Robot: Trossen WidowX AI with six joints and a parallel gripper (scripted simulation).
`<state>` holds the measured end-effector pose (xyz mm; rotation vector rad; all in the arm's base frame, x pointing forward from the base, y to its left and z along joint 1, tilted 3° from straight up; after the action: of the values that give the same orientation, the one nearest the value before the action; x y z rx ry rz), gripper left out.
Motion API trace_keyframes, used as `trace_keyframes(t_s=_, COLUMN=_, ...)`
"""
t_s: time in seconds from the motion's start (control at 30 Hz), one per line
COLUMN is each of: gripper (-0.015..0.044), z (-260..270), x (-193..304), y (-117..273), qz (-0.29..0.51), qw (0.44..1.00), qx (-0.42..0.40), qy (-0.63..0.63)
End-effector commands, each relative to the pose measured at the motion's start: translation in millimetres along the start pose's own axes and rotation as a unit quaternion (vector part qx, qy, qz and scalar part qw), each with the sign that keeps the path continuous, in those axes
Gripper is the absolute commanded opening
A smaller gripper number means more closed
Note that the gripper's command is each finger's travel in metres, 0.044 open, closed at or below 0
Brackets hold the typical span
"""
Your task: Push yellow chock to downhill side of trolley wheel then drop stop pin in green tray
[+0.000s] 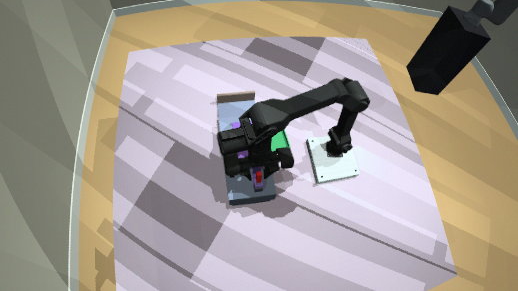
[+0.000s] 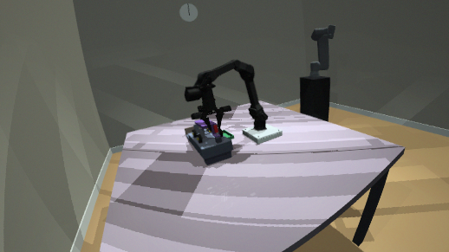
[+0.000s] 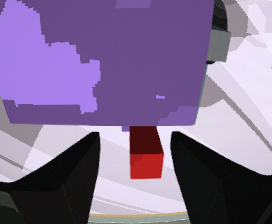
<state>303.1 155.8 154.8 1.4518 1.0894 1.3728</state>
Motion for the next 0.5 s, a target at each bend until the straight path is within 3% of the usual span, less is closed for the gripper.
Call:
trace_keyframes(t_s=0.0, gripper=0.0190, z=-1.9, x=-0.6, y=-8.6, qz=0.000, qw=1.000, qx=0.004, qy=-0.002)
trace_keyframes(t_s=0.33, gripper=0.0190, z=-3.4, x=-1.0, y=-16.3, qz=0.000, qw=1.000, qx=0.004, qy=-0.002)
trace_keyframes(t_s=0.47, gripper=0.0085, z=-1.9, x=-0.4, y=-13.2, qz=0.000, qw=1.000, qx=0.002, qy=0.000)
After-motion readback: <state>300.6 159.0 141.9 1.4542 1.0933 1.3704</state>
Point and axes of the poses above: the point midway between the two fingers, 35 mm back from their tips, its own y axis back along the fingers, its own z axis across the jaws, x = y × z, the point moved 1 cm from there along y, back along the fingers, and after that the axes turned 12 degrees about -y, right-handed, at the moved point
